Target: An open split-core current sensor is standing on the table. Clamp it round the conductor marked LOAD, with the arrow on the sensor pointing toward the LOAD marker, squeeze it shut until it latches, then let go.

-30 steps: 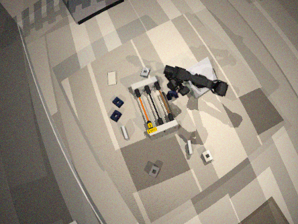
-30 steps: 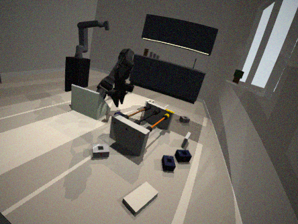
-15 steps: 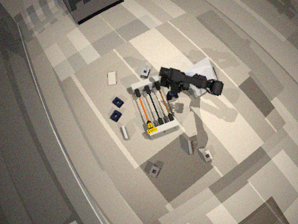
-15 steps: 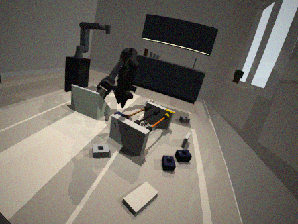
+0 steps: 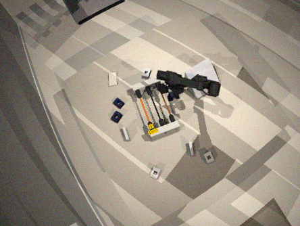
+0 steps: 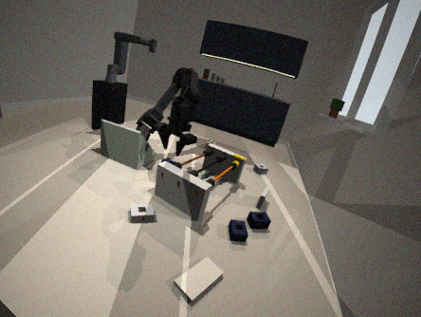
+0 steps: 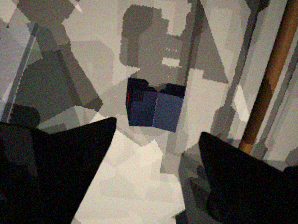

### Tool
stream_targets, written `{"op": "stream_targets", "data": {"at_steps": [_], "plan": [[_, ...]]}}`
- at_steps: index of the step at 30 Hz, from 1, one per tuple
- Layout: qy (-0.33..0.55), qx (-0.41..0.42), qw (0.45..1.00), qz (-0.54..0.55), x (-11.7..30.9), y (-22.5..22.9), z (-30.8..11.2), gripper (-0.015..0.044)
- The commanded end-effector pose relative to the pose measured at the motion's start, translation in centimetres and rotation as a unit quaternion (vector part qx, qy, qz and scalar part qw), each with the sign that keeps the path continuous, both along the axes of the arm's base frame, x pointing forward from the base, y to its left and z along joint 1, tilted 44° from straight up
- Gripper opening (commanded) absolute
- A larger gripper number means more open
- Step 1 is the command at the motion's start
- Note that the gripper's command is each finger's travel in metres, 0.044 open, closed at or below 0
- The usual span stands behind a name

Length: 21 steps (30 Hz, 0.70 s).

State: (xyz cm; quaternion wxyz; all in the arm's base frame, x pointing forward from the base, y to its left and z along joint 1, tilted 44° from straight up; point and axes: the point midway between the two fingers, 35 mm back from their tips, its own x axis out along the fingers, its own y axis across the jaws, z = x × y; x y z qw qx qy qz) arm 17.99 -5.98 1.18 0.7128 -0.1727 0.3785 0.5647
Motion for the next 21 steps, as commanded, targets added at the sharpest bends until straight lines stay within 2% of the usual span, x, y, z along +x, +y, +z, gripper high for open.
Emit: {"op": "stream_targets", "data": {"at_steps": [1, 21], "plan": [[-0.005, 0.002, 1.0, 0.009, 0.1, 0.5, -0.7, 0.032], [-0.006, 0.003, 1.0, 0.009, 0.2, 2.8, -3.0, 0.032]]}}
